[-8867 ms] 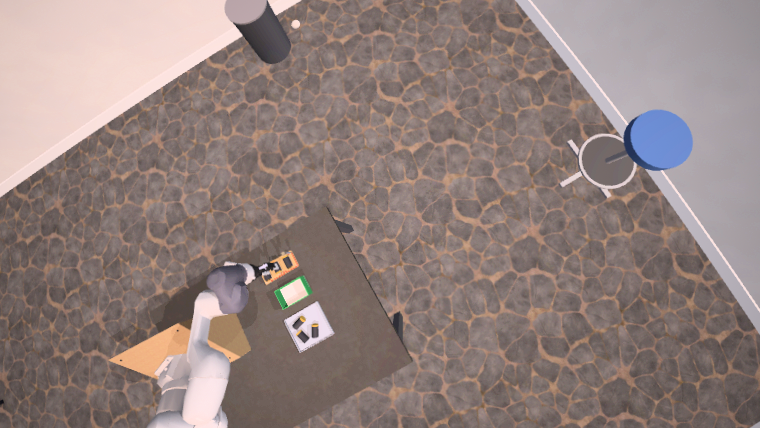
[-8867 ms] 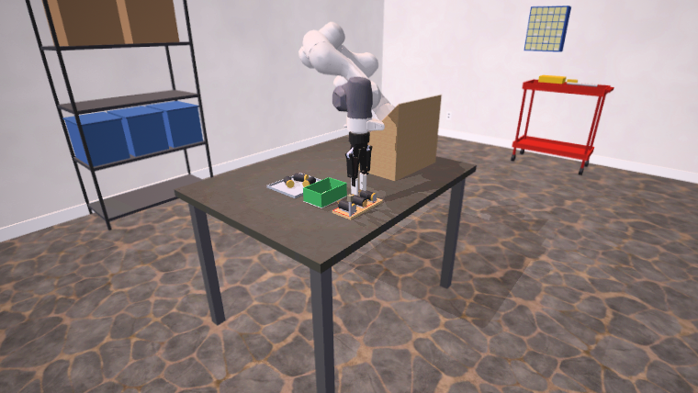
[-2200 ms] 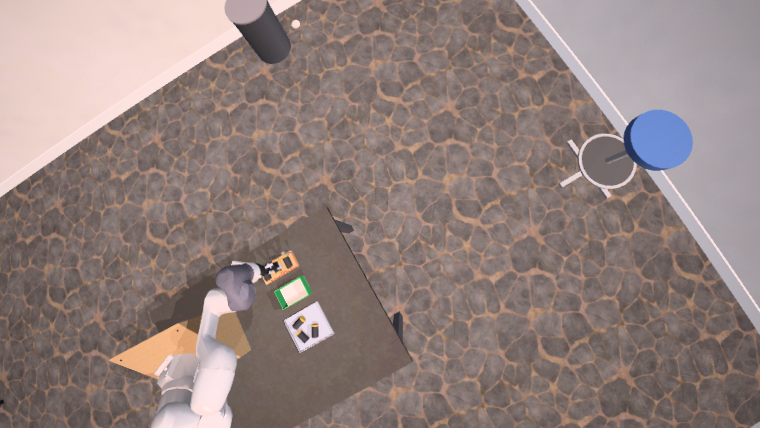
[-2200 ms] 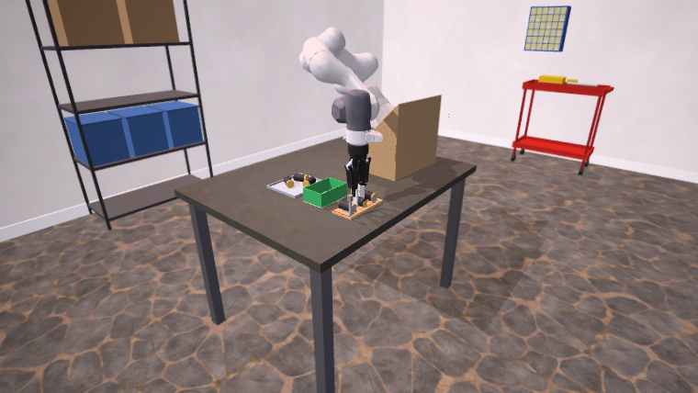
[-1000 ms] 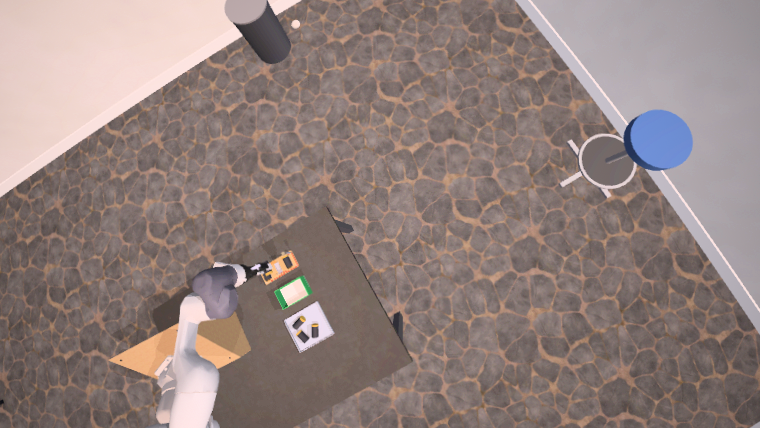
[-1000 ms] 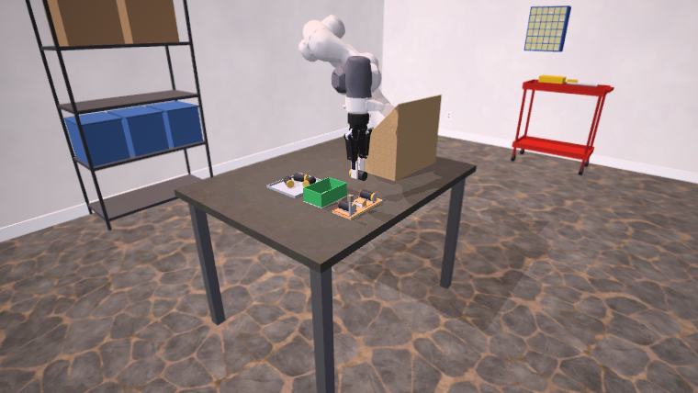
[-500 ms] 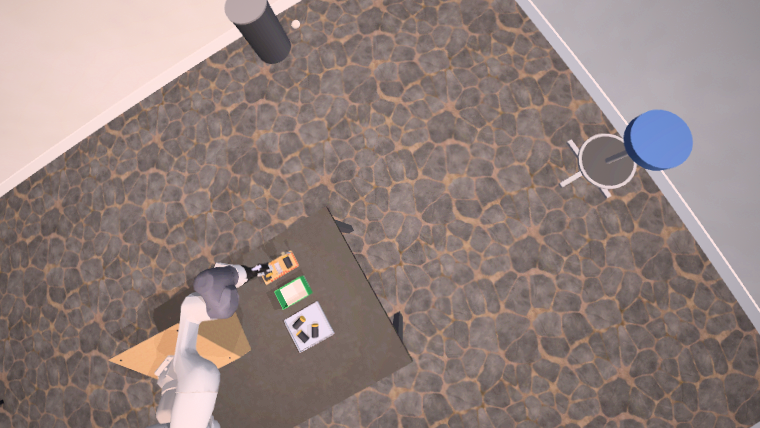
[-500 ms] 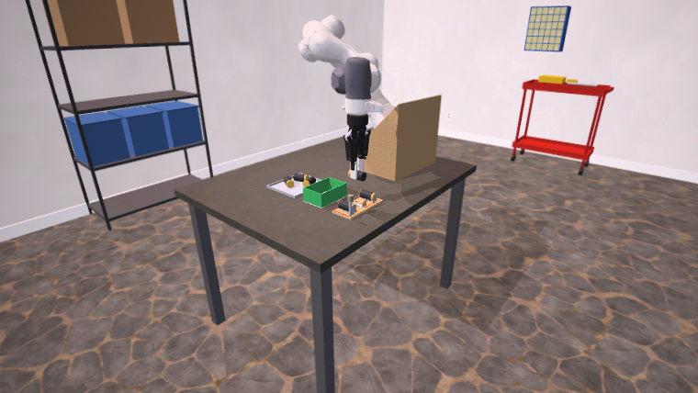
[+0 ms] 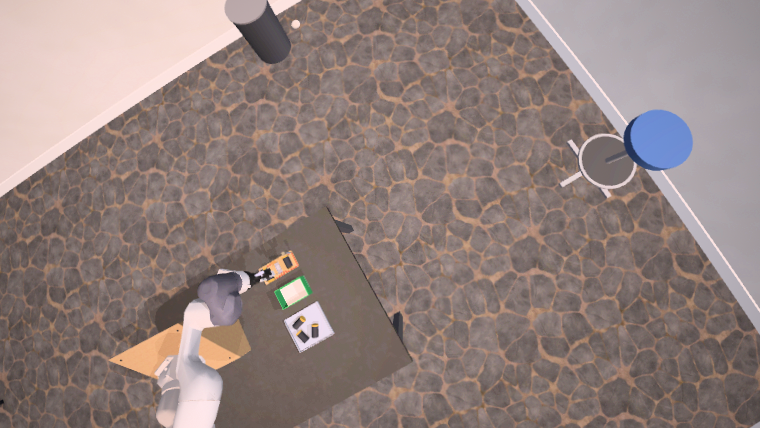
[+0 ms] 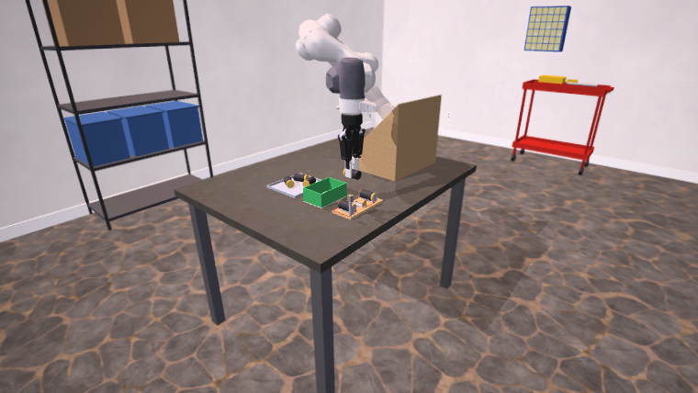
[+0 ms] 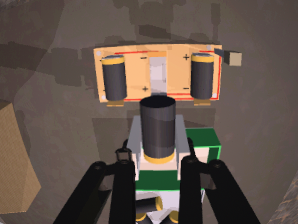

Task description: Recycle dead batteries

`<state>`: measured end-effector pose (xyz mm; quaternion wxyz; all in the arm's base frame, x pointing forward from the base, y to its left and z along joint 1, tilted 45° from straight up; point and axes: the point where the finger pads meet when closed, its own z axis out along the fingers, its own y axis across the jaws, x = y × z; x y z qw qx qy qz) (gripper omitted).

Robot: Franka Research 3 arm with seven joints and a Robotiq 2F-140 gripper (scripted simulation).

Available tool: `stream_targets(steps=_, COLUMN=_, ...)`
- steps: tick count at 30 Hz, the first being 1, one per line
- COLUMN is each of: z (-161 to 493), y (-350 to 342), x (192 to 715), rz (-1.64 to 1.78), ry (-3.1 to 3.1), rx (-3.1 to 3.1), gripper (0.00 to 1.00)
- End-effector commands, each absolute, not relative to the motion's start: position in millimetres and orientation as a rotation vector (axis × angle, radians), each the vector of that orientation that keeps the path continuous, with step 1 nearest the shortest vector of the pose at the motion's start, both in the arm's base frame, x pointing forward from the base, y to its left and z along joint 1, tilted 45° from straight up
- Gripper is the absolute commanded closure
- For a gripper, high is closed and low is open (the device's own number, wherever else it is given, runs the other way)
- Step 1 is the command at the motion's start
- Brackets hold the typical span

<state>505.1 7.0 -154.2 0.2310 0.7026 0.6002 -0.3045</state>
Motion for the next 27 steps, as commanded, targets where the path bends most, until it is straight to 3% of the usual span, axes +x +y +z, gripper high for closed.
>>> stream_targets(steps=1, z=-130.3, y=-16.7, x=515.2, rz=-0.827, ry=1.662, rx=1.923, gripper=0.84)
stream_targets(steps=18, z=7.9, y=-163.3, x=534.8, rz=-0.827, ry=1.662, rx=1.923, gripper=0.84)
stream_targets(steps=27, z=28.0, y=-184.7, x=537.7, rz=-0.827, ry=1.662, rx=1.923, gripper=0.84)
